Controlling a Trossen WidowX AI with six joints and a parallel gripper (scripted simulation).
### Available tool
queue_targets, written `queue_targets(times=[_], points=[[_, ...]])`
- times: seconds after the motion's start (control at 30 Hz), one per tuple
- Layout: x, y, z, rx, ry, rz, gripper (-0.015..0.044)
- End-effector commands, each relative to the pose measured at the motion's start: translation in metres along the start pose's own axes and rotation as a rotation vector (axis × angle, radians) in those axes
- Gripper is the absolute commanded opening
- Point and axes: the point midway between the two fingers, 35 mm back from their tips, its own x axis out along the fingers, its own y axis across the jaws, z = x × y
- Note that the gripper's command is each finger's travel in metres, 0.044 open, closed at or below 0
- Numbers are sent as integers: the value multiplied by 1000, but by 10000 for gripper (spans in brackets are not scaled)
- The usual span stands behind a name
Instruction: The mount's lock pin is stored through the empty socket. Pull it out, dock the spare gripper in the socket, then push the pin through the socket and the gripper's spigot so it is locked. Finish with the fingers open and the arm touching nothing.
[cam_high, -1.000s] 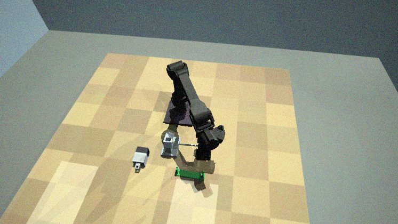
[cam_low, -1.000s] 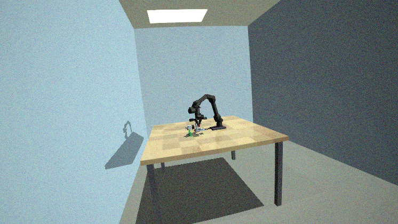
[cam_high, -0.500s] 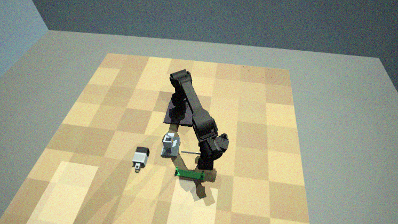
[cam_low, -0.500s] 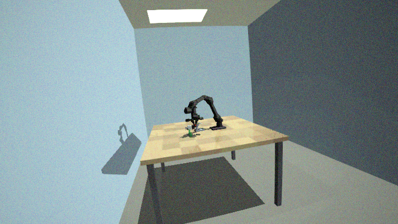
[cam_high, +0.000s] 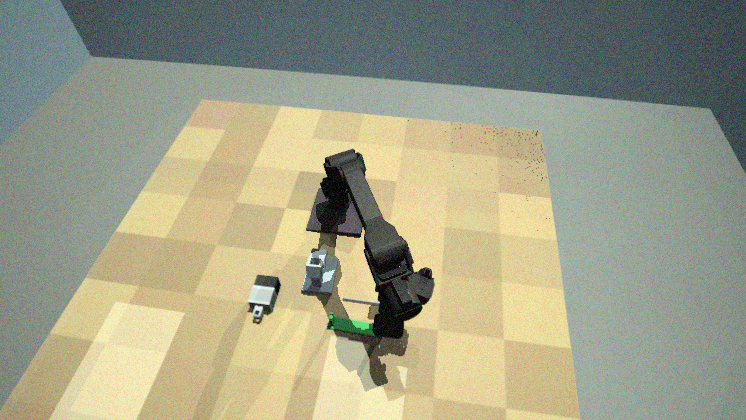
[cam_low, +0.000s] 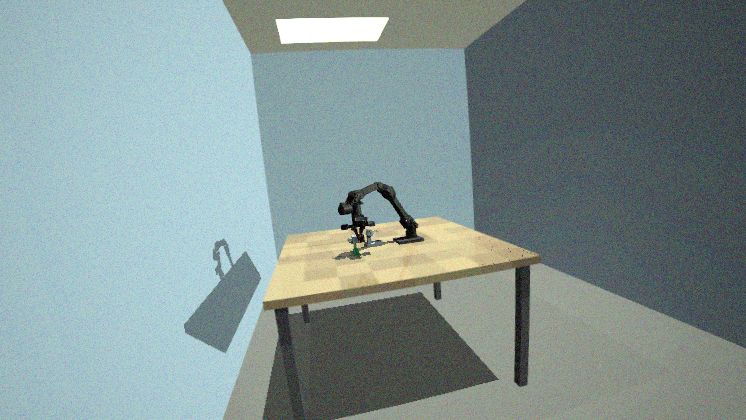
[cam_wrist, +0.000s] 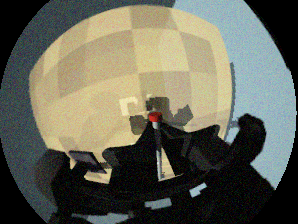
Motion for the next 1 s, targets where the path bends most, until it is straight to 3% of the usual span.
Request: queue_targets(times=[0.0, 0.97], points=[[2, -9, 2, 11, 4, 0, 0], [39, -16, -1, 15, -3, -7, 0]])
